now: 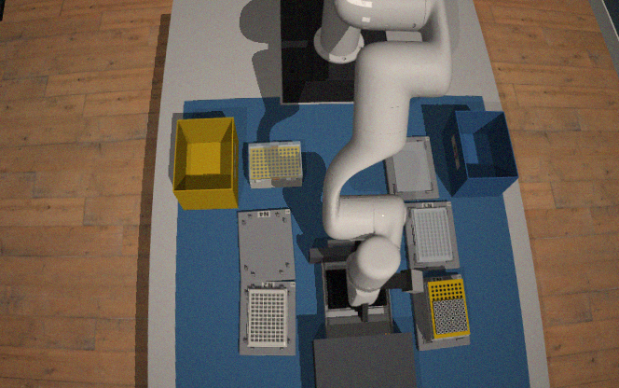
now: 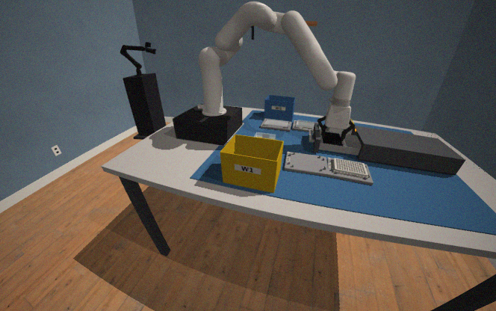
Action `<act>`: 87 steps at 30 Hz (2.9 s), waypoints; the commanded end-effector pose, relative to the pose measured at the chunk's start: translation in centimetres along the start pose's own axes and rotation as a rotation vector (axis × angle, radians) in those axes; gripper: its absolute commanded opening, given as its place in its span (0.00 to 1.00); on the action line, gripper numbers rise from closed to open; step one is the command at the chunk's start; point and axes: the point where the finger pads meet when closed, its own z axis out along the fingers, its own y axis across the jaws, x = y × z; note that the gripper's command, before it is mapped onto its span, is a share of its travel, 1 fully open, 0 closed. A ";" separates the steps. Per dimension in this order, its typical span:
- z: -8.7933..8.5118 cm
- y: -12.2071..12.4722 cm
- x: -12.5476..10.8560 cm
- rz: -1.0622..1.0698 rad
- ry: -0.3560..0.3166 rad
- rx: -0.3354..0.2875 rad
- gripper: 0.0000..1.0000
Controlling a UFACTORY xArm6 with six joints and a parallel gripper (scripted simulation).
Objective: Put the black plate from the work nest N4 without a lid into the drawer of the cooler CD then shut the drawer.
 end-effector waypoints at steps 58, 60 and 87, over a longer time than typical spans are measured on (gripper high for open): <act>1.2 0.2 0.0 0.000 0.000 -0.005 0.00; 1.2 0.2 0.0 0.000 0.000 -0.005 0.00; 1.2 0.2 0.0 0.000 0.000 -0.005 0.00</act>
